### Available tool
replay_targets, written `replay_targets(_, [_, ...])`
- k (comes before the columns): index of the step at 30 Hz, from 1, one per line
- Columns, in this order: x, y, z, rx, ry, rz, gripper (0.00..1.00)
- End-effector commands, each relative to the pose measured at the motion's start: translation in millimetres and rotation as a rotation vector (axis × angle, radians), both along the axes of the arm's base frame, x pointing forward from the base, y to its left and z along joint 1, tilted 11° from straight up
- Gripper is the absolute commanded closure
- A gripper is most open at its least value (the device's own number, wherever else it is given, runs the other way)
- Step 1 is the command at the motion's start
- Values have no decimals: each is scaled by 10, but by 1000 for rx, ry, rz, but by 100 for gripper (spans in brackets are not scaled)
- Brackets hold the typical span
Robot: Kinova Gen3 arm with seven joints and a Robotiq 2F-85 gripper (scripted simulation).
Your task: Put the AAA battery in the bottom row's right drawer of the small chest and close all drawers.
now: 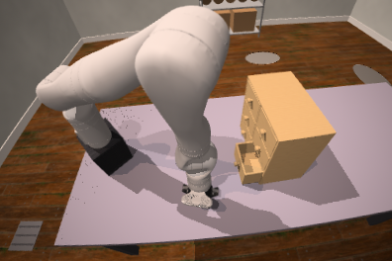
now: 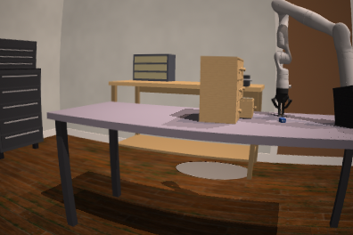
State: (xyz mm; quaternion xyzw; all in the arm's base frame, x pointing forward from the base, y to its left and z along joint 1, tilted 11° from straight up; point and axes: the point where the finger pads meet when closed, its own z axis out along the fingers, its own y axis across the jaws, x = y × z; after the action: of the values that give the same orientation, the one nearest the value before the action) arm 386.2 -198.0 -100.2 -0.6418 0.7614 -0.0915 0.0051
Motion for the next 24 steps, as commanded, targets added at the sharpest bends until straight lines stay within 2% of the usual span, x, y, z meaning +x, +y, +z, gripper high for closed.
replay_targets(1, [4,-1,12,-1,-1,0,95])
replay_targets(14, [-24,29,229,-1,-1,0,95])
replay_targets(24, [-61,68,519,-1,-1,0,95])
